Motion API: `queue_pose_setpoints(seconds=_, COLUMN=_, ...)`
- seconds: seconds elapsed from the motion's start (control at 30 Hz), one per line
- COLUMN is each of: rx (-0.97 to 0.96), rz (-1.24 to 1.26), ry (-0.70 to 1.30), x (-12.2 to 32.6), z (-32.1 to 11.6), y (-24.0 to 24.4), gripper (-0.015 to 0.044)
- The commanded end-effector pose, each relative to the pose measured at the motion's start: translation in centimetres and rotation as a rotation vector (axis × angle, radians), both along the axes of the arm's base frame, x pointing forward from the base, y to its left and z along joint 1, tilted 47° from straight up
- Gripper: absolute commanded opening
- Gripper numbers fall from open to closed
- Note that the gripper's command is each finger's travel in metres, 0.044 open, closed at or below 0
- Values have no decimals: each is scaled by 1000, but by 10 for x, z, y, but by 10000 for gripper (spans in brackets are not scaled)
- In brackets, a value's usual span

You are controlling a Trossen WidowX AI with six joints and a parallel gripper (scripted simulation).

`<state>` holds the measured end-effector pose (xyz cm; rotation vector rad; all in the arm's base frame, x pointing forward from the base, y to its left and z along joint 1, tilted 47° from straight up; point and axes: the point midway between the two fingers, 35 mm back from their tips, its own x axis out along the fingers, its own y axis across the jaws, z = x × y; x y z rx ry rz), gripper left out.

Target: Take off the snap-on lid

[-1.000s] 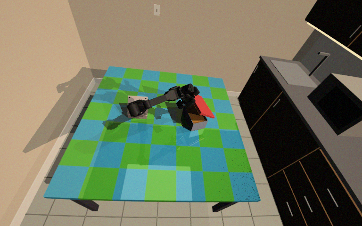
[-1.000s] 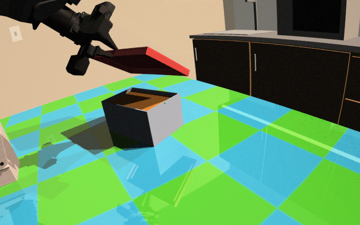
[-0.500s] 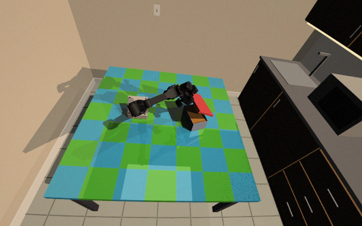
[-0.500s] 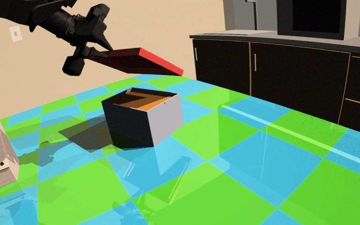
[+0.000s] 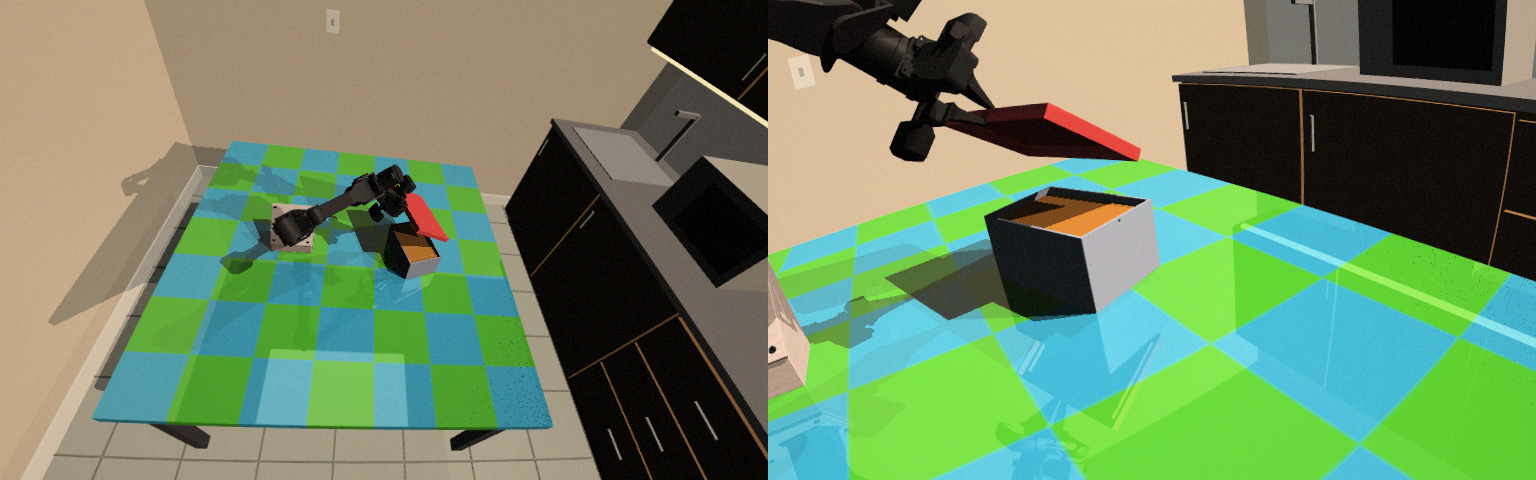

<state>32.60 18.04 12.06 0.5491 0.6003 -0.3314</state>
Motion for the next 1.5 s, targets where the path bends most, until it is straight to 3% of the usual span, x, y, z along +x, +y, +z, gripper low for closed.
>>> queue_pose_setpoints(seconds=0.0, rx=5, rz=0, ry=-4, x=-5, z=-6, y=6, gripper=0)
queue_pose_setpoints(seconds=1.47, rx=9, rz=0, ry=-2, x=-50, z=-65, y=54, gripper=0)
